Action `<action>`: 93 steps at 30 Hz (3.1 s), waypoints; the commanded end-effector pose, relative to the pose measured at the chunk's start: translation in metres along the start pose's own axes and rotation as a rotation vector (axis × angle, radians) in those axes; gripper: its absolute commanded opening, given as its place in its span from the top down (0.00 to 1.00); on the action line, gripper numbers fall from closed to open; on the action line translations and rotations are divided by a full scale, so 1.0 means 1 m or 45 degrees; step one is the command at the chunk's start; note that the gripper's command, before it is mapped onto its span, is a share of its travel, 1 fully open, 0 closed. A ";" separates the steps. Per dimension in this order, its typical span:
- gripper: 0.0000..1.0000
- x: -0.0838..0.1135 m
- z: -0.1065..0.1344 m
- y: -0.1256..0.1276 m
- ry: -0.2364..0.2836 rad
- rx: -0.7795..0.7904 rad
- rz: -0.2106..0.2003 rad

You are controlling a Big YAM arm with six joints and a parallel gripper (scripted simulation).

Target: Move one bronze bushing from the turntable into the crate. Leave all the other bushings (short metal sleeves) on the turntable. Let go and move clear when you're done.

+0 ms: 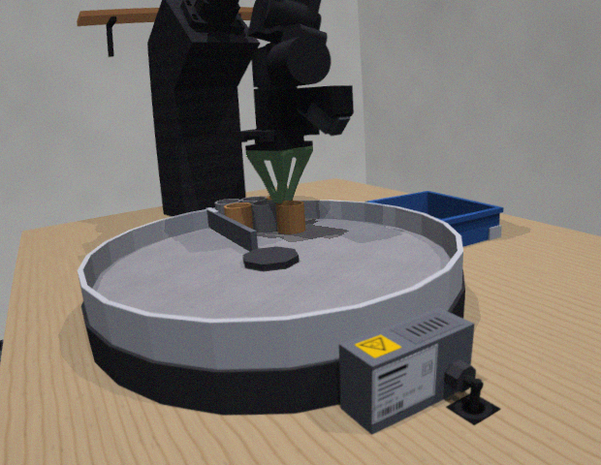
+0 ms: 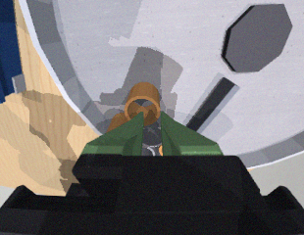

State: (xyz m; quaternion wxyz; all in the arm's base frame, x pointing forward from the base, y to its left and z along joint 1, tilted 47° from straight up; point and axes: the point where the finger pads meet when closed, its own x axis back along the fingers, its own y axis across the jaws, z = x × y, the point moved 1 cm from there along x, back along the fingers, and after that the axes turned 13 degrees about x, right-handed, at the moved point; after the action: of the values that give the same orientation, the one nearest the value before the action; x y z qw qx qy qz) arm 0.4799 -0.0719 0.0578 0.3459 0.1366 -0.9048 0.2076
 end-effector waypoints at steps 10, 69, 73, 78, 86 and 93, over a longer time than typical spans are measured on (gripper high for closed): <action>0.81 0.009 -0.001 -0.007 -0.009 0.006 0.020; 0.81 0.009 -0.008 -0.012 -0.016 0.009 0.026; 0.81 0.009 -0.008 -0.012 -0.016 0.009 0.026; 0.82 0.009 -0.008 -0.013 -0.016 0.008 0.027; 0.82 0.009 -0.011 -0.015 -0.016 0.010 0.025; 0.82 0.009 -0.010 -0.014 -0.013 0.009 0.023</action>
State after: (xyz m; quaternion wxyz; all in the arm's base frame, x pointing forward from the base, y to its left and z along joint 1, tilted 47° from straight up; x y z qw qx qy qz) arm 0.4845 -0.0735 0.0624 0.3449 0.1362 -0.9051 0.2079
